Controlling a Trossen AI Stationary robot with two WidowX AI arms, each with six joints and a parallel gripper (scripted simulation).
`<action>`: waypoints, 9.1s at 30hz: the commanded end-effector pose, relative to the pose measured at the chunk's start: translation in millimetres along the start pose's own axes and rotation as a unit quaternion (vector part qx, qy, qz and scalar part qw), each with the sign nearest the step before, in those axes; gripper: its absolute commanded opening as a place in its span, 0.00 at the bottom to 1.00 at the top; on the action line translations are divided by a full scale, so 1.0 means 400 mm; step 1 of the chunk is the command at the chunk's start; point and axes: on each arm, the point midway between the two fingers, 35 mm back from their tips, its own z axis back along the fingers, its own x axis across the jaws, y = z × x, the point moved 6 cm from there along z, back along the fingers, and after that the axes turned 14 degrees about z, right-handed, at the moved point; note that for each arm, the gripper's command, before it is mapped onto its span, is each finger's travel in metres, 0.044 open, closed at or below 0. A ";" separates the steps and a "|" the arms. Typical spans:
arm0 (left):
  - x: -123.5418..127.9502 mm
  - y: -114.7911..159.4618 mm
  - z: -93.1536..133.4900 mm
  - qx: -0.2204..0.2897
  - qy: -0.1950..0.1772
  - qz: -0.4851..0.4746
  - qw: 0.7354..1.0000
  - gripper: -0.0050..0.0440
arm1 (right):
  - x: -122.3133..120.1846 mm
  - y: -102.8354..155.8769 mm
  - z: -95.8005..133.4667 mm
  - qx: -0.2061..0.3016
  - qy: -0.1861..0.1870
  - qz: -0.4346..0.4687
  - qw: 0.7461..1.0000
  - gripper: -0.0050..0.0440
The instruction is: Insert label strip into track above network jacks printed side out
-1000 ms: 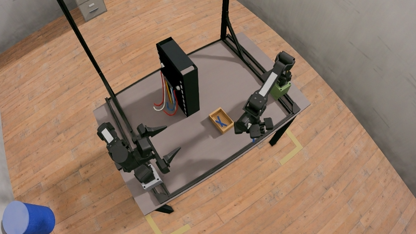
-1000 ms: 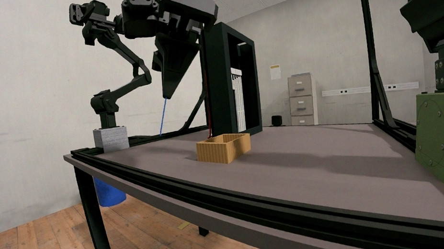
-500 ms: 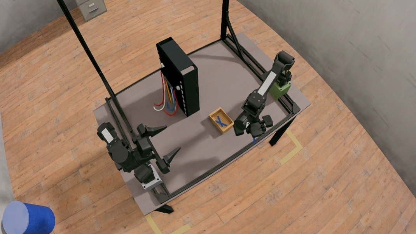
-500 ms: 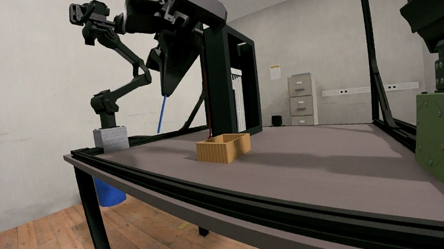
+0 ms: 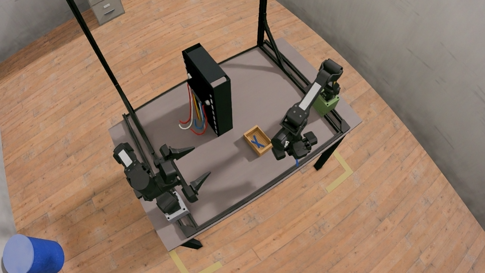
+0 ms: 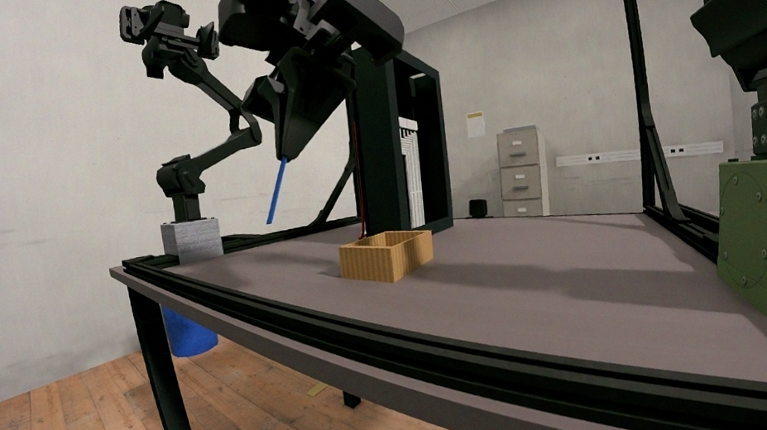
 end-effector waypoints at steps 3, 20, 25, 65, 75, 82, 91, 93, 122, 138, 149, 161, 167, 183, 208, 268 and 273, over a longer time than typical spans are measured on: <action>-0.008 -0.017 0.050 -0.020 0.023 0.042 0.999 0.00 | 0.001 -0.009 0.001 -0.001 0.000 0.006 1.000 1.00; -0.009 -0.012 0.062 -0.047 0.023 0.128 0.990 0.00 | 0.001 -0.009 0.001 -0.001 0.000 0.006 1.000 1.00; -0.009 -0.010 0.065 -0.055 0.025 0.151 0.987 0.00 | 0.001 -0.009 0.001 -0.001 0.000 0.006 1.000 1.00; -0.013 0.003 0.094 -0.115 0.052 0.345 0.930 0.00 | 0.001 -0.009 0.001 -0.001 0.000 0.006 1.000 1.00; -0.013 0.006 0.104 -0.130 0.066 0.398 0.906 0.00 | 0.001 -0.009 0.001 -0.001 0.000 0.006 1.000 1.00; -0.014 0.008 0.108 -0.137 0.074 0.423 0.893 0.00 | 0.001 -0.009 0.001 -0.001 0.000 0.006 1.000 1.00; -0.015 0.012 0.116 -0.149 0.089 0.468 0.867 0.00 | 0.001 -0.009 0.001 -0.001 0.000 0.006 1.000 1.00; -0.015 0.012 0.117 -0.150 0.091 0.472 0.864 0.00 | 0.001 -0.009 0.001 -0.001 0.000 0.006 1.000 1.00; -0.018 0.023 0.142 -0.174 0.144 0.590 0.775 0.00 | 0.001 -0.009 0.001 -0.001 0.000 0.006 1.000 1.00; -0.019 0.030 0.156 -0.181 0.177 0.645 0.721 0.00 | 0.001 -0.009 0.001 -0.001 0.000 0.006 1.000 1.00; -0.020 0.034 0.166 -0.182 0.199 0.678 0.683 0.00 | 0.001 -0.009 0.001 -0.001 0.000 0.006 1.000 1.00; -0.021 0.039 0.178 -0.181 0.228 0.715 0.635 0.00 | 0.001 -0.009 0.001 -0.001 0.000 0.006 1.000 1.00; -0.022 0.041 0.184 -0.180 0.241 0.731 0.613 0.00 | 0.001 -0.009 0.001 -0.001 0.000 0.006 1.000 1.00; -0.023 0.047 0.195 -0.174 0.267 0.759 0.568 0.00 | 0.001 -0.009 0.001 -0.001 0.000 0.006 1.000 1.00; -0.044 0.188 0.243 -0.119 0.284 0.744 0.593 0.00 | -0.031 0.001 -0.014 0.001 -0.005 -0.002 1.000 0.61; -0.044 0.188 0.243 -0.119 0.284 0.744 0.593 0.00 | -0.239 0.410 -0.549 -0.007 -0.003 0.351 0.936 0.43; -0.044 0.188 0.243 -0.119 0.284 0.744 0.593 0.00 | -0.203 0.461 -0.594 -0.008 -0.001 0.384 0.923 0.43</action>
